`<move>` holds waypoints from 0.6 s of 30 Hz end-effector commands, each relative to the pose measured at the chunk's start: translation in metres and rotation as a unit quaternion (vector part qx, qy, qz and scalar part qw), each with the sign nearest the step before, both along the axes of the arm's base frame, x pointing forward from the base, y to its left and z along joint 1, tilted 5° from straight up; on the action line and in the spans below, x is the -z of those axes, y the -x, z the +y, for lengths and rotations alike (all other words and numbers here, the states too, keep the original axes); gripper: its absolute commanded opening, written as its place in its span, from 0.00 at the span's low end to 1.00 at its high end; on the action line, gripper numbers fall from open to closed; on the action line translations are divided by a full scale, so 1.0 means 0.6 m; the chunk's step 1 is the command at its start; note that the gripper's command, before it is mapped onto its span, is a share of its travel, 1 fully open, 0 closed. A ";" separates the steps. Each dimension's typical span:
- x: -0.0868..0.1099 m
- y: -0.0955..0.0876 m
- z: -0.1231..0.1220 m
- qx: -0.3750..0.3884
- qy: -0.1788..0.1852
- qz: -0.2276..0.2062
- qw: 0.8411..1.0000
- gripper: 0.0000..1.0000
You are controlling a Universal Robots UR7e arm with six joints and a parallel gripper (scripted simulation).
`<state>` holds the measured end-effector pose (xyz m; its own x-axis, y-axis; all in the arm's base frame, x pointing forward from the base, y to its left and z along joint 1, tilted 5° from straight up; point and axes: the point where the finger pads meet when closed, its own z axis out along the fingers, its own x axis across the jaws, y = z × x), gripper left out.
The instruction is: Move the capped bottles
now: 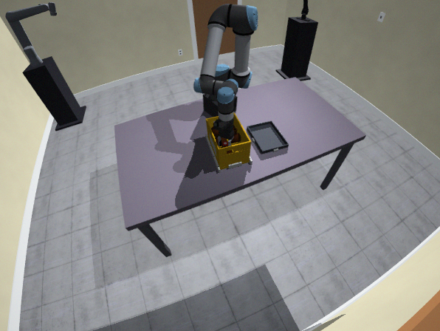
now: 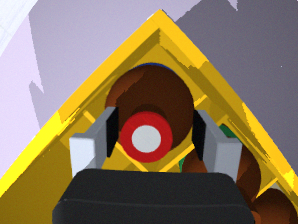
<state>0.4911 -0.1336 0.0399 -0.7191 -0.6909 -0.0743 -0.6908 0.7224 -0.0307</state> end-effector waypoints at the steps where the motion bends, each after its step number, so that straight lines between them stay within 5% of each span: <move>1: 0.000 -0.001 0.000 0.000 0.000 -0.001 1.000 1.00; 16: 0.002 -0.001 0.000 0.000 0.000 -0.001 1.000 1.00; 17: 0.002 -0.001 0.000 0.000 0.000 -0.001 1.000 0.00; 18: 0.002 -0.001 0.000 0.000 0.000 -0.001 1.000 0.00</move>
<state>0.4913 -0.1335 0.0380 -0.7191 -0.6909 -0.0743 -0.6908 0.7224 -0.0309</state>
